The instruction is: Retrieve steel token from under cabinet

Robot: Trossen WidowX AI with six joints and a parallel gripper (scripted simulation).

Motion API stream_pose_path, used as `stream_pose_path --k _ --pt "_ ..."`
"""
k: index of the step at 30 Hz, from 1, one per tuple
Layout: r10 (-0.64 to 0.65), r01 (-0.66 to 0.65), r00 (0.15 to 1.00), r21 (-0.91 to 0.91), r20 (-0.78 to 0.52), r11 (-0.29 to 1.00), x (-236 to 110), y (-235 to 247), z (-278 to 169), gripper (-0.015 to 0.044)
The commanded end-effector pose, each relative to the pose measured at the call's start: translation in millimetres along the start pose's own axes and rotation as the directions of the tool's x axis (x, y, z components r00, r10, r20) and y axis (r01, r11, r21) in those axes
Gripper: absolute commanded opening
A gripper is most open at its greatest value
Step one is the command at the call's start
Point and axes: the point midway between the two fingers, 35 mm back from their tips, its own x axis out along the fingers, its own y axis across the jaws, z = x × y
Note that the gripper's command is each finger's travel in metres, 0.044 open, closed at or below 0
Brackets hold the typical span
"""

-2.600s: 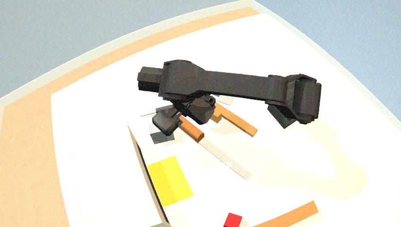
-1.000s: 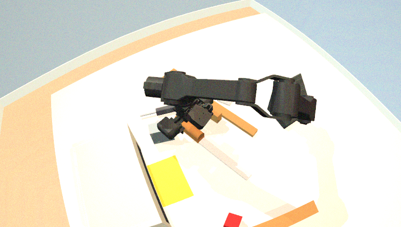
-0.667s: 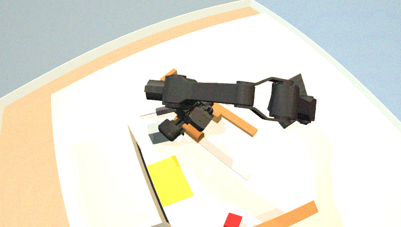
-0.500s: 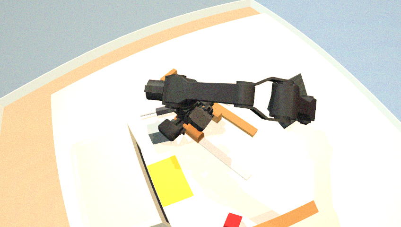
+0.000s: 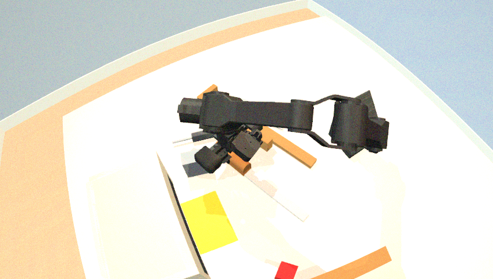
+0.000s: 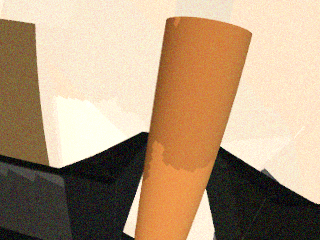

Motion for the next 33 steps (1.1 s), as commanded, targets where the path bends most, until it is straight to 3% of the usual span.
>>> stream_pose_path --k 1,7,33 --pt "0.001 -0.001 1.000 0.000 0.000 1.000 0 0 0 0.0123" --pt "0.001 -0.001 1.000 0.000 0.000 1.000 0 0 -1 0.0000" --pt "0.002 -0.002 1.000 0.002 0.002 1.000 -53 7 4 0.0000"
